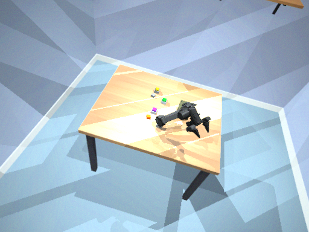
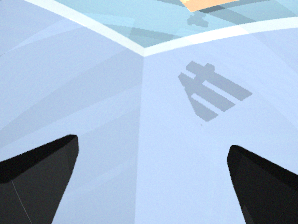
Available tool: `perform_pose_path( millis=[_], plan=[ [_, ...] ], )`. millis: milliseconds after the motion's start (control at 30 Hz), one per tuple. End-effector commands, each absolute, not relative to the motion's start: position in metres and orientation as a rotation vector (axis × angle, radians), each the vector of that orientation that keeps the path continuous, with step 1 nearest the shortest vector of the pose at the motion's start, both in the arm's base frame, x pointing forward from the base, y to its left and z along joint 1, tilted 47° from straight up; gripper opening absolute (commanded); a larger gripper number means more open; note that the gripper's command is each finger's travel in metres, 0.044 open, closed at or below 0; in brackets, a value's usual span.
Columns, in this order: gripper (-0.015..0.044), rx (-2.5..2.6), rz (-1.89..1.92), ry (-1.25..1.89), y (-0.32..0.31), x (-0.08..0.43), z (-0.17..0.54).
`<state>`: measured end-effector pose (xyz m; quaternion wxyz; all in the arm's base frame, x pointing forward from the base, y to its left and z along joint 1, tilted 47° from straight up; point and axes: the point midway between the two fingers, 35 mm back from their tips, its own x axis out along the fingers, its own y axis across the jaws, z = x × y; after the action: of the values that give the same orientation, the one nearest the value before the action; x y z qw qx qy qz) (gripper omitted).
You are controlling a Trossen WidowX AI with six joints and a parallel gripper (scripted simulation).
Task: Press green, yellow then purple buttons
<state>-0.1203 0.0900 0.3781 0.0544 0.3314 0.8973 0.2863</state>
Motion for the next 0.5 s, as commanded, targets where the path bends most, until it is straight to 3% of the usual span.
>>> perform_pose_path(
  millis=[0,233,467],
  plan=[
    [0.04,0.991,0.907,2.72,0.087,-0.123,0.379],
    [0.04,0.442,2.085,2.358,-0.042,-0.183,0.397],
    [0.04,-0.087,3.032,1.678,-0.18,-0.185,0.365]
  ],
)
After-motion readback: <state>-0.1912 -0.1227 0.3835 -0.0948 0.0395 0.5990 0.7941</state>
